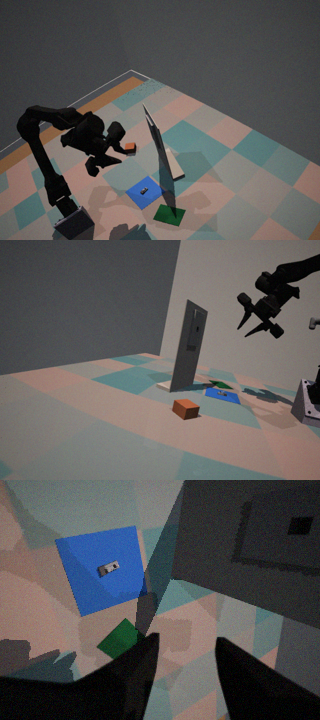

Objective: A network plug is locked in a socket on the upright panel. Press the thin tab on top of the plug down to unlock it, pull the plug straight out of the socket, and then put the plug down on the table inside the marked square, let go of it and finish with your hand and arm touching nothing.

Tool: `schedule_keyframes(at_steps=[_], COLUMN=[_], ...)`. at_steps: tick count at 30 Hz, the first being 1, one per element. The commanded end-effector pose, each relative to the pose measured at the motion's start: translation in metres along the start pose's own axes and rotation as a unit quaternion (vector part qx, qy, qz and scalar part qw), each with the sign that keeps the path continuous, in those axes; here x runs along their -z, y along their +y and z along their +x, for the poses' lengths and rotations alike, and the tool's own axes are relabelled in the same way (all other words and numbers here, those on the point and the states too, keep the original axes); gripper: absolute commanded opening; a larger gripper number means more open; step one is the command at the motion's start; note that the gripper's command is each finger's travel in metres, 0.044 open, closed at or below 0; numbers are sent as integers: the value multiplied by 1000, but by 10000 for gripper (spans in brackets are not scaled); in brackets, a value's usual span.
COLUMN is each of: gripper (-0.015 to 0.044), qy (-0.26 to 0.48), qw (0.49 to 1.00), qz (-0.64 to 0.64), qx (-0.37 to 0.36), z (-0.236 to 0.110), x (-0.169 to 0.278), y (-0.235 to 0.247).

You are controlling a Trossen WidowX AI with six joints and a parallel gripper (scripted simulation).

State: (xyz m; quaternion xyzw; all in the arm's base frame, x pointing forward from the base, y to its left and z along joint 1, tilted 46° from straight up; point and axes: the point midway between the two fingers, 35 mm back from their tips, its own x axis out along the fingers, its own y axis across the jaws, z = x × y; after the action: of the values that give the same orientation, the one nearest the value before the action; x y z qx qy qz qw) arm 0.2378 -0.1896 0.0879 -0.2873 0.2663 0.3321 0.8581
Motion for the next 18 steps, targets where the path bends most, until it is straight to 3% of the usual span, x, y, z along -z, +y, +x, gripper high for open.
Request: schedule_keyframes(at_steps=[1, 10, 18], gripper=[209, 440, 440], qy=[-4, -4, -4], qw=[1000, 1000, 1000], qz=[-1, -1, -1], qx=[-1, -1, -1], z=[-2, -2, -2], x=[-1, -1, -1], y=[-2, -2, -2])
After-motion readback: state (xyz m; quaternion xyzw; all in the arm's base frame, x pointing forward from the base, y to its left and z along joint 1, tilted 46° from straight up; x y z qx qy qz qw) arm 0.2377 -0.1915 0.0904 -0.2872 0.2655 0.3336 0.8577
